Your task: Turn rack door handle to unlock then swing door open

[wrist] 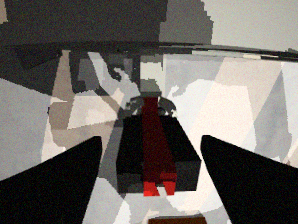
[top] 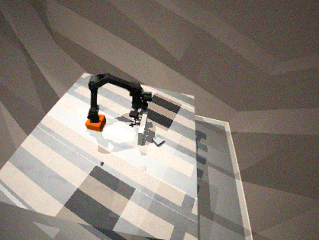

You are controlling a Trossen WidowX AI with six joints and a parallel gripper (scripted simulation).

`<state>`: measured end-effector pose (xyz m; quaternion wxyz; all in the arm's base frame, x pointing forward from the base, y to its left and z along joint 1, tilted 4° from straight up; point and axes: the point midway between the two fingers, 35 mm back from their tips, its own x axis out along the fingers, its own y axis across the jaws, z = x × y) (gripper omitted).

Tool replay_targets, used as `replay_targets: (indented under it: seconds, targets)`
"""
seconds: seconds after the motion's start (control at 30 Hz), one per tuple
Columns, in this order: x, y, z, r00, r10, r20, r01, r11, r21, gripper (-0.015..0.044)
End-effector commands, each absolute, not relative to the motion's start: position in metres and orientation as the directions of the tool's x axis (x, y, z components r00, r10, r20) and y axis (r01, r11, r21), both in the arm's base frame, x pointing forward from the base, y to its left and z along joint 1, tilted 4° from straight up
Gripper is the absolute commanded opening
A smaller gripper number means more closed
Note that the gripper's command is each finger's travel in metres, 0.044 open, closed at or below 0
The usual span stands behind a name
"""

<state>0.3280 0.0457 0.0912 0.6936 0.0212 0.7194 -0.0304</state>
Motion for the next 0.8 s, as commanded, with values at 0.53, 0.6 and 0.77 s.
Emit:
replay_targets:
  seconds: [0.53, 0.6, 0.77]
  targets:
    - [0.3245, 0.0447, 0.0743, -0.043, -0.015, -0.999, 0.076, 0.997, -0.018, 0.0102]
    - [0.3245, 0.0447, 0.0743, -0.043, -0.015, -0.999, 0.076, 0.997, -0.018, 0.0088]
    - [0.3245, 0.0447, 0.0743, -0.043, -0.015, -0.999, 0.076, 0.997, -0.018, 0.0055]
